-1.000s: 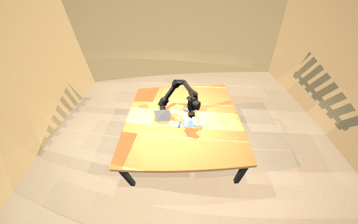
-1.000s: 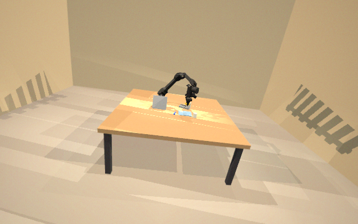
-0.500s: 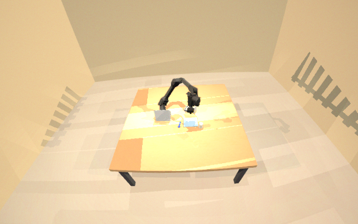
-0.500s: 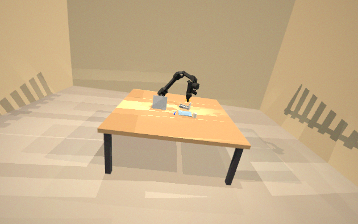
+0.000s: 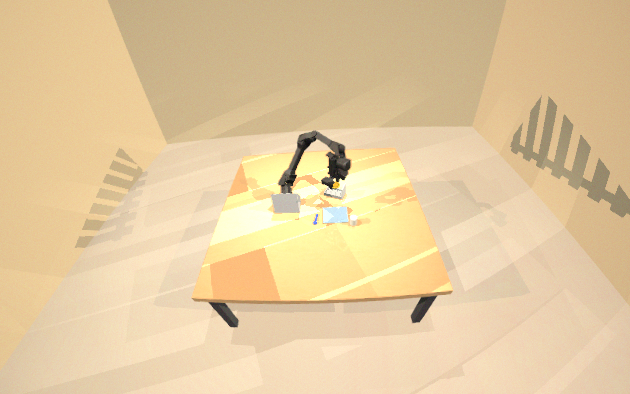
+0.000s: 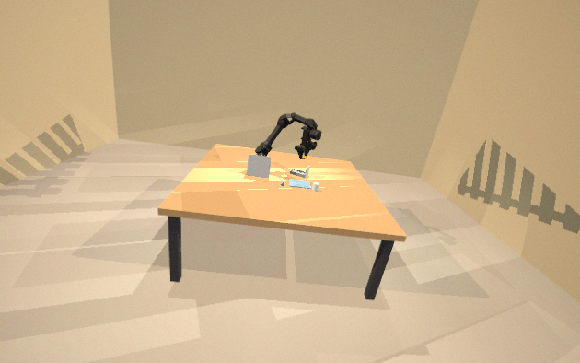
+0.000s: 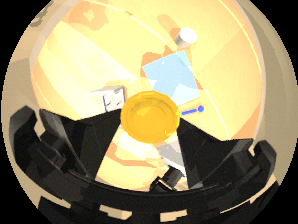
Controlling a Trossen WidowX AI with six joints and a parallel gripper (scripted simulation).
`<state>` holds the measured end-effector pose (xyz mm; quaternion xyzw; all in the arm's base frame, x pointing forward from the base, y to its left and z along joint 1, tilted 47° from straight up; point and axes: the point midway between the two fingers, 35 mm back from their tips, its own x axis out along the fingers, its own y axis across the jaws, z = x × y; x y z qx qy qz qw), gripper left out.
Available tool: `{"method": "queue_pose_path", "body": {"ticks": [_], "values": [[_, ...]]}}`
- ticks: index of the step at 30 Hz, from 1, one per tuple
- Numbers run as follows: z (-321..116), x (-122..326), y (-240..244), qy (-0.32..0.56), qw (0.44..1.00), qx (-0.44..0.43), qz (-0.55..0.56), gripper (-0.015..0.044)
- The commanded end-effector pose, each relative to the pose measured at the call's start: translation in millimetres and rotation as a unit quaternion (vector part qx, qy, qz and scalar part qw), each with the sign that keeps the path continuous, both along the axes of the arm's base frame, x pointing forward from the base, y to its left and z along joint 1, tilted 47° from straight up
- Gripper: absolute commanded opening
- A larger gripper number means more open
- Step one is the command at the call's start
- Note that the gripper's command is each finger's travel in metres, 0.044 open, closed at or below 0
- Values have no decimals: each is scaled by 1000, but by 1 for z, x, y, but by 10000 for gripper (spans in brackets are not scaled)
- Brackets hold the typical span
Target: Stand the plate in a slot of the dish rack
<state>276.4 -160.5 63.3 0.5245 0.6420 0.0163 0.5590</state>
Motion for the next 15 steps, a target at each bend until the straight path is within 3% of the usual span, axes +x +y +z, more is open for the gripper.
{"method": "queue_pose_path", "body": {"ticks": [1, 15], "values": [[15, -3, 17, 53, 997, 17, -51, 0], [61, -18, 67, 217, 950, 59, -214, 0]]}}
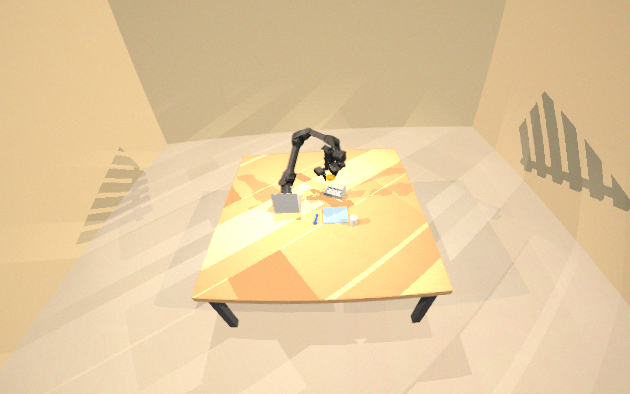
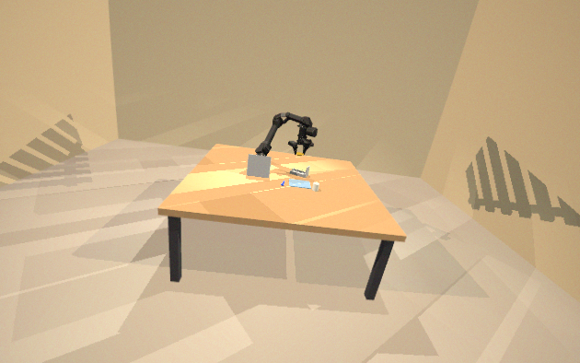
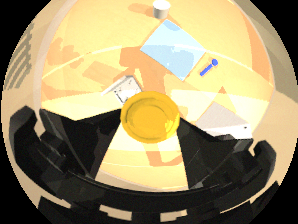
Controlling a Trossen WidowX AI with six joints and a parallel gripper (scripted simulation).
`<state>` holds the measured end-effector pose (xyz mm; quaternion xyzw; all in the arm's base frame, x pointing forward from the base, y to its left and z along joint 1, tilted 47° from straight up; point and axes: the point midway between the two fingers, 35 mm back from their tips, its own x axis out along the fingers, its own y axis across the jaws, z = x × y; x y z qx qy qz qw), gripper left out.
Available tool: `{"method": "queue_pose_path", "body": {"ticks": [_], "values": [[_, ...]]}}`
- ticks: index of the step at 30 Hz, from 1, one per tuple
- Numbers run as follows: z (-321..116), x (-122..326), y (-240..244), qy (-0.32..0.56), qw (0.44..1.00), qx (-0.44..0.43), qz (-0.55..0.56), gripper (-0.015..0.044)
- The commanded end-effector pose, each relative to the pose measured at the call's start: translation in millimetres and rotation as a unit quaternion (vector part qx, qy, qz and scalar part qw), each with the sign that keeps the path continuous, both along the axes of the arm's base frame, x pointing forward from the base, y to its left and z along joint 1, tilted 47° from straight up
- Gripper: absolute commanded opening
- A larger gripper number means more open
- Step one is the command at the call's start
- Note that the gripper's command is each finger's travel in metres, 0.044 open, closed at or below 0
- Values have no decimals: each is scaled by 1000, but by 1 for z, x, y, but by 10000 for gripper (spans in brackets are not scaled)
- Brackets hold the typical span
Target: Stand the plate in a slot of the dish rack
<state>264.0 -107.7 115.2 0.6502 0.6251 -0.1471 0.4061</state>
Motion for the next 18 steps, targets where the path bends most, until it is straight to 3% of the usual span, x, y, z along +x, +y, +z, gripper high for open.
{"method": "queue_pose_path", "body": {"ticks": [1, 18], "values": [[12, -7, 17, 53, 997, 18, -50, 0], [50, -41, 77, 252, 934, 71, -244, 0]]}}
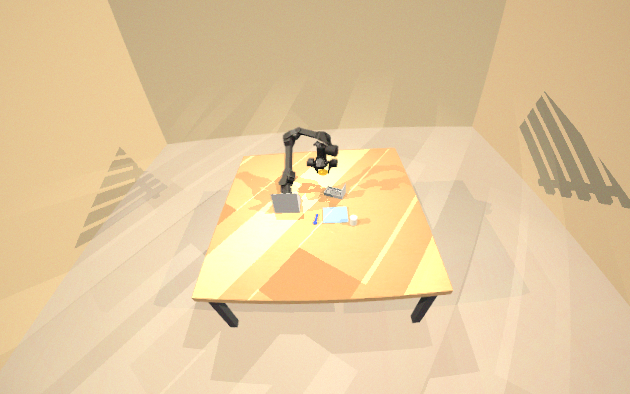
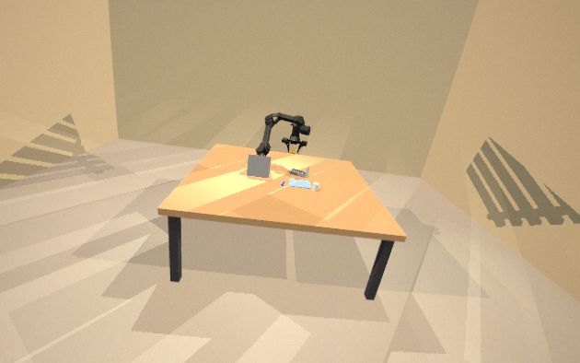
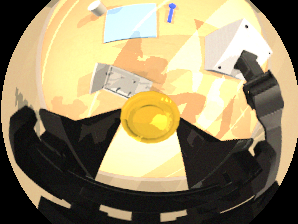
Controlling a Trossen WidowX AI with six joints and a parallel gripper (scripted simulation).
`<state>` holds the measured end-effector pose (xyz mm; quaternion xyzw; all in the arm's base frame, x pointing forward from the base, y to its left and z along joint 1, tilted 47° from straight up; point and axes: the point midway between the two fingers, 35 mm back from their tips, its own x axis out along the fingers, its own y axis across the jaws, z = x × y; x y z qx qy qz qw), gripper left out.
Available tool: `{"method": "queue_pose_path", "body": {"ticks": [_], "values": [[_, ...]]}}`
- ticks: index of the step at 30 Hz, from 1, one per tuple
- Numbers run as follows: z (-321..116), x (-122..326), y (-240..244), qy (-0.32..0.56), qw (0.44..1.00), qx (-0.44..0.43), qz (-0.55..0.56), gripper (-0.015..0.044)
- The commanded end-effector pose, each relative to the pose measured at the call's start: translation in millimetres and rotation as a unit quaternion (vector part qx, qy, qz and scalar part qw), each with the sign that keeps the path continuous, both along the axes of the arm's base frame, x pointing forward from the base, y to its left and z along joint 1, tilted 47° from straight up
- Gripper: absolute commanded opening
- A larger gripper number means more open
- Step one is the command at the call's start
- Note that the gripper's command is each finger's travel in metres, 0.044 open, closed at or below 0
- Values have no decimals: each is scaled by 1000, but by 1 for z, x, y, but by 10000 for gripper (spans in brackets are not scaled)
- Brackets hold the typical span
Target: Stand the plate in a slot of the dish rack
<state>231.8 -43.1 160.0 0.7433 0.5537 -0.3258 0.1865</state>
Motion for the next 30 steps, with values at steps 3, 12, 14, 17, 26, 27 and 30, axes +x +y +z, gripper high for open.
{"method": "queue_pose_path", "body": {"ticks": [3, 12, 14, 17, 26, 27, 30], "values": [[10, -16, 23, 79, 994, 25, -72, 0], [12, -20, 28, 97, 991, 30, -89, 0], [11, -20, 28, 97, 991, 28, -88, 0], [3, -23, 32, 102, 992, 4, -69, 0], [-25, -32, 41, 111, 990, -91, 2, 0], [-28, -33, 42, 110, 989, -102, 10, 0], [-37, -36, 44, 108, 985, -134, 34, 0]]}}
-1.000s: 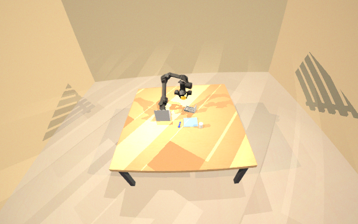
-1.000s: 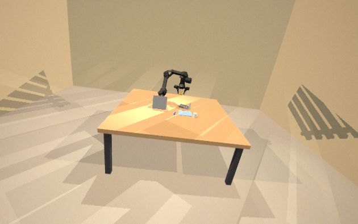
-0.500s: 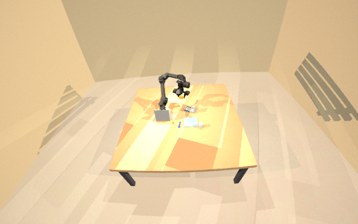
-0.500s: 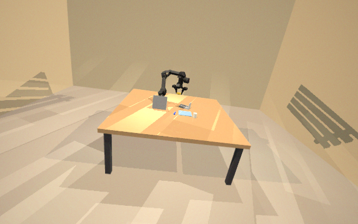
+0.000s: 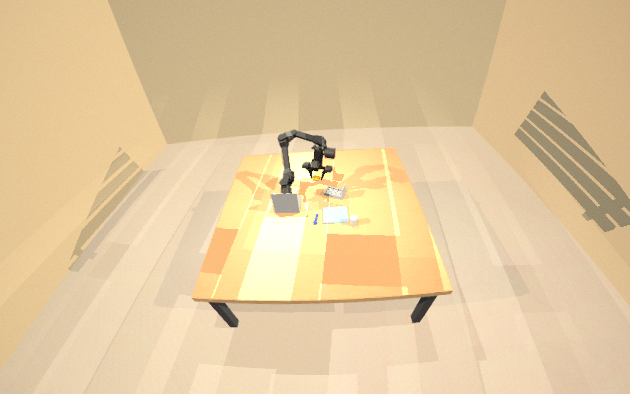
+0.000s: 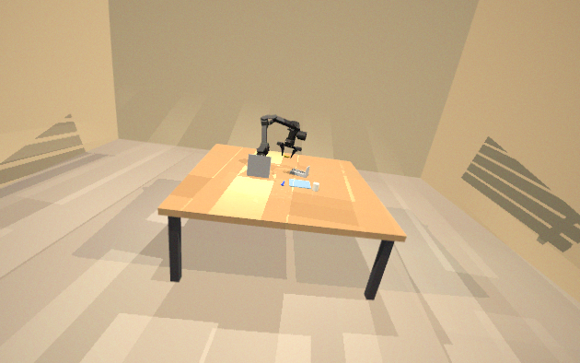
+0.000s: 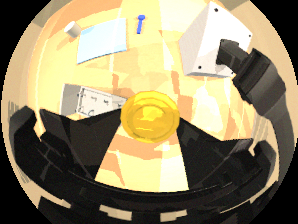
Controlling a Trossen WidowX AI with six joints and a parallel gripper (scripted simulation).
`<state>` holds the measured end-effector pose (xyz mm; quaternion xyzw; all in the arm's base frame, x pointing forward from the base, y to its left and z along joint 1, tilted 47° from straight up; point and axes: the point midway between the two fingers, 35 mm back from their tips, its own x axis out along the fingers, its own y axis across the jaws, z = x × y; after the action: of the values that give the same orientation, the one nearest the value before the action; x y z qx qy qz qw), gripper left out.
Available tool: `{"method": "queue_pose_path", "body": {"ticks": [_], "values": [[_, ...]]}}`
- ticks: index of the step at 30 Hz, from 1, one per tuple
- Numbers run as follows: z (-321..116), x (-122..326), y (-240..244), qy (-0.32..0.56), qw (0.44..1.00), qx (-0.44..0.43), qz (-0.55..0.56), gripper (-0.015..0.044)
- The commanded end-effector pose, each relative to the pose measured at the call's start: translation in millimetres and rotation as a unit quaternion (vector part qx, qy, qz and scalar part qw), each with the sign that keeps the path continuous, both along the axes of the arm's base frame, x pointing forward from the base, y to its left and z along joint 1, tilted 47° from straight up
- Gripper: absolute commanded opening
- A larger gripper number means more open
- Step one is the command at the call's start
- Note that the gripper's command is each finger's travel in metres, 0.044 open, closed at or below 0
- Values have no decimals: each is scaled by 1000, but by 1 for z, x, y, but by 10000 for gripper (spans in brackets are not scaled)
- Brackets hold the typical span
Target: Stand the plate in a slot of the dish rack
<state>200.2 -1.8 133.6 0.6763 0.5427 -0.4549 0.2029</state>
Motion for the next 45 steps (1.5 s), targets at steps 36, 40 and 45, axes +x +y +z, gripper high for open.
{"method": "queue_pose_path", "body": {"ticks": [36, 40, 45], "values": [[-74, 2, 10, -91, 892, -371, 240, 0], [-76, 6, 12, -113, 873, -404, 249, 0], [-77, 11, 15, -143, 847, -443, 256, 0]]}}
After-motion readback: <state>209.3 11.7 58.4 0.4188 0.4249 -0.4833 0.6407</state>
